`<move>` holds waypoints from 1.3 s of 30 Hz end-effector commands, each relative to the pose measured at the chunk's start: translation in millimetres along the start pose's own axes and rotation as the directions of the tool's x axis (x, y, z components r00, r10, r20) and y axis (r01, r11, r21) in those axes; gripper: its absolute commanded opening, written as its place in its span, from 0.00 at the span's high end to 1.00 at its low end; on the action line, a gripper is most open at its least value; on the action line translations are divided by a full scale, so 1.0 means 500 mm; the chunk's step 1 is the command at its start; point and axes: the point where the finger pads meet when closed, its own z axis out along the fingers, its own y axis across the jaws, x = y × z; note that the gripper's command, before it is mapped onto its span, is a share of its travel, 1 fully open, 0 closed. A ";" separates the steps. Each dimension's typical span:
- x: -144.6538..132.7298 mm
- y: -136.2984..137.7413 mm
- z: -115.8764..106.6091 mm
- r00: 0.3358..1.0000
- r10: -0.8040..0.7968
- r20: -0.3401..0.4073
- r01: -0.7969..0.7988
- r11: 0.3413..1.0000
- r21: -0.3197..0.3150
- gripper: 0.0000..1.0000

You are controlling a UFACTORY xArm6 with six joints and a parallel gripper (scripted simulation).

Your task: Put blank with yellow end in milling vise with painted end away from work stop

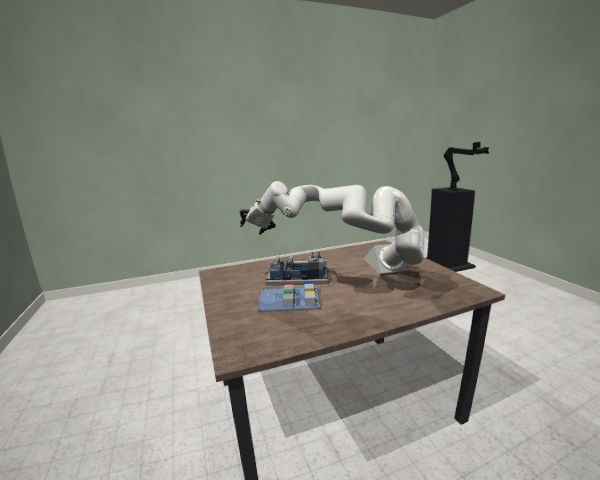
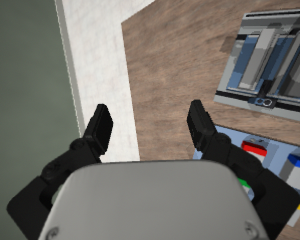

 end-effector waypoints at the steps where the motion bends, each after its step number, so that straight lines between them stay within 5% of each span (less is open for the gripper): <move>1: 0.003 0.005 -0.008 1.000 0.004 0.026 -0.003 1.000 -0.027 0.00; 4: 0.000 0.006 -0.014 0.999 0.004 0.034 -0.003 1.000 -0.030 0.00; 13: -0.022 0.040 -0.066 0.983 0.030 0.181 0.002 0.985 -0.171 0.00; 21: -0.023 0.041 -0.071 0.981 0.031 0.189 0.003 0.985 -0.174 0.00; 30: -0.045 0.076 -0.124 0.942 0.077 0.326 0.030 0.950 -0.310 0.00; 39: -0.049 0.082 -0.134 0.934 0.085 0.348 0.035 0.944 -0.327 0.00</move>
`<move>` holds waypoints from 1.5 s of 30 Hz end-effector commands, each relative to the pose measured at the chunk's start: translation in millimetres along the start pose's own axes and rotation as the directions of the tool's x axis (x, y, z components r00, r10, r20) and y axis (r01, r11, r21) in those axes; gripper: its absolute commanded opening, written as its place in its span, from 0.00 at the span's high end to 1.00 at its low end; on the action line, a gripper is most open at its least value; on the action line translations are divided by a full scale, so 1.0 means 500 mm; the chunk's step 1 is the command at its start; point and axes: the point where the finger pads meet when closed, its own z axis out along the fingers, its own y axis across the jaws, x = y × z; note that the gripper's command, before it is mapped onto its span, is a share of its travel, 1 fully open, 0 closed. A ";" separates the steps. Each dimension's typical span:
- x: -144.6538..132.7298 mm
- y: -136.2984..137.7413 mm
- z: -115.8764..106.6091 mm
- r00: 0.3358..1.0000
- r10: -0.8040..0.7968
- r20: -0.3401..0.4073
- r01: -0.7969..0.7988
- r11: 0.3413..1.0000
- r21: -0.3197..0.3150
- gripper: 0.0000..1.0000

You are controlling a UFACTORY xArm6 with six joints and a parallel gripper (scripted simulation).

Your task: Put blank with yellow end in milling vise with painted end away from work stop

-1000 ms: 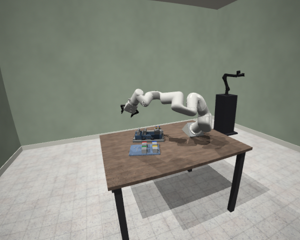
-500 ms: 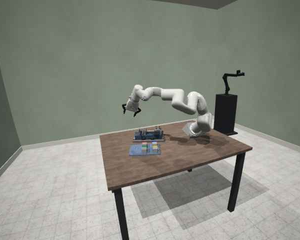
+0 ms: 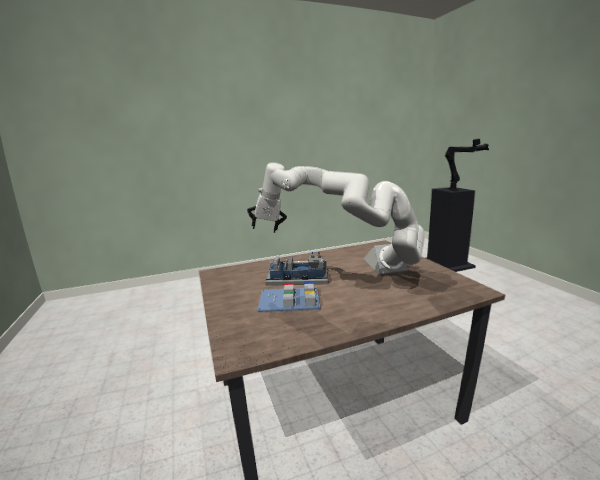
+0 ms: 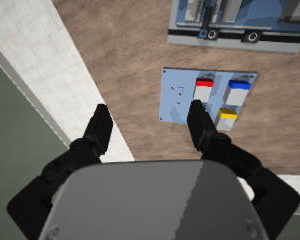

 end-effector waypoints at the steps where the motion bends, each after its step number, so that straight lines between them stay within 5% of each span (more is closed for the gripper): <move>1: -0.010 0.012 -0.014 0.999 0.003 0.043 -0.002 0.999 -0.036 0.00; 8: -0.037 0.050 -0.037 0.987 0.023 0.156 0.000 0.989 -0.148 0.00; 16: -0.040 0.055 -0.040 0.987 0.023 0.159 0.001 0.989 -0.147 0.00; 25: -0.080 0.111 -0.074 0.964 0.053 0.259 0.014 0.968 -0.251 0.00; 32: -0.080 0.111 -0.074 0.964 0.053 0.259 0.014 0.968 -0.251 0.00; 45: -0.141 0.196 -0.124 0.964 0.053 0.259 0.014 0.968 -0.251 0.00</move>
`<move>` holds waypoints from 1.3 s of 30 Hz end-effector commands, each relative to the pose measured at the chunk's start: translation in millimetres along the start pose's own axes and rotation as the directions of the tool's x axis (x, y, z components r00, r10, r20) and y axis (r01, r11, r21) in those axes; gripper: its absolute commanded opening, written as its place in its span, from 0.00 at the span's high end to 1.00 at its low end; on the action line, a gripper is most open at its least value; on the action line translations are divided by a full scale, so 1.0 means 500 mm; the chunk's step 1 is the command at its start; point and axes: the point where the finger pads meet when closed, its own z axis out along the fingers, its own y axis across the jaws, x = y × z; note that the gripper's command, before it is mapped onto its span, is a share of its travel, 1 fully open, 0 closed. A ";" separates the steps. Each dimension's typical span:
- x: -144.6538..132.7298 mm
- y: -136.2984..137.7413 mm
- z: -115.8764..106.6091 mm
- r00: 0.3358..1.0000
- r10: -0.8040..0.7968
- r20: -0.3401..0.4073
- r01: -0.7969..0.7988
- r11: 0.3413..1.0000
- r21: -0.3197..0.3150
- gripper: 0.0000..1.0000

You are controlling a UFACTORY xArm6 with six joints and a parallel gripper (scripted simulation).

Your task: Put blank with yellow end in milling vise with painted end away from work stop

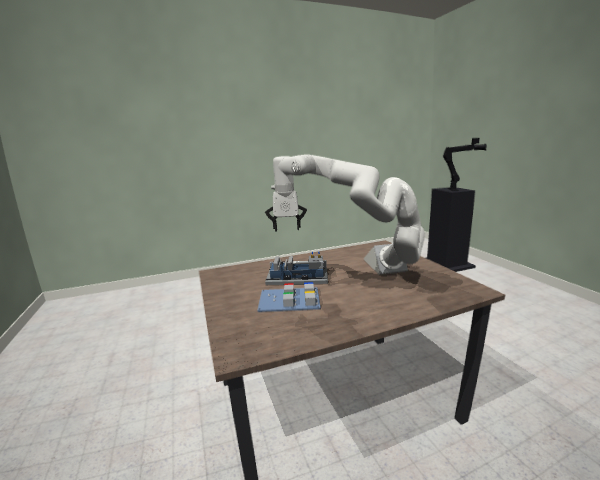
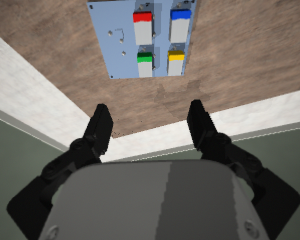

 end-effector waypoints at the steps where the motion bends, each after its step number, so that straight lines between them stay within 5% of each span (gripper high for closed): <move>1: -0.012 0.018 -0.005 1.000 0.001 0.000 -0.001 1.000 0.010 0.00; 14: -0.072 0.102 -0.012 1.000 0.001 0.000 -0.001 1.000 0.010 0.00; 39: -0.061 0.087 -0.011 1.000 0.001 0.000 -0.001 1.000 0.010 0.00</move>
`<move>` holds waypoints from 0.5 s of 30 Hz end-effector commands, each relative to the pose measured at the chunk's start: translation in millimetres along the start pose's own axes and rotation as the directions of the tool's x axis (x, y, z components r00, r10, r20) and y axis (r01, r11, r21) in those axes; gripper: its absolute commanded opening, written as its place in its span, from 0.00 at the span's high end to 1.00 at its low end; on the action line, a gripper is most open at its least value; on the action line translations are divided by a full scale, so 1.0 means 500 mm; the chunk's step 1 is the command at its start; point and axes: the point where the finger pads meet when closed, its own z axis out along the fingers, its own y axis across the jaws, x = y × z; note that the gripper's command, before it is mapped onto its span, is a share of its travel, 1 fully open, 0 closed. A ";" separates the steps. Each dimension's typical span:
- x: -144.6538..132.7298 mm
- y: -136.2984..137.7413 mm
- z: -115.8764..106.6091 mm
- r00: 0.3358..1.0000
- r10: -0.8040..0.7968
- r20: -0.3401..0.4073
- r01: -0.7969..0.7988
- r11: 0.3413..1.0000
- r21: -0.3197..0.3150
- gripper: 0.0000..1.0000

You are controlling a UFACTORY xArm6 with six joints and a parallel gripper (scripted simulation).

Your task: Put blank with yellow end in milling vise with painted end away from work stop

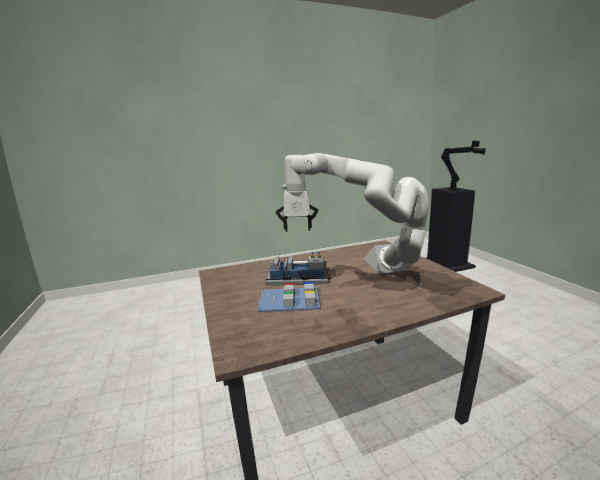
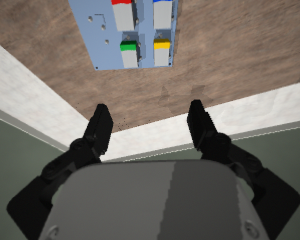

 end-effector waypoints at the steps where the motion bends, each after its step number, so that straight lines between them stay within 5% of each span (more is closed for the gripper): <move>1: 0.001 -0.002 -0.003 1.000 -0.001 -0.001 0.001 1.000 0.003 0.00; 15: 0.006 -0.010 -0.002 1.000 -0.001 -0.001 0.001 1.000 0.003 0.00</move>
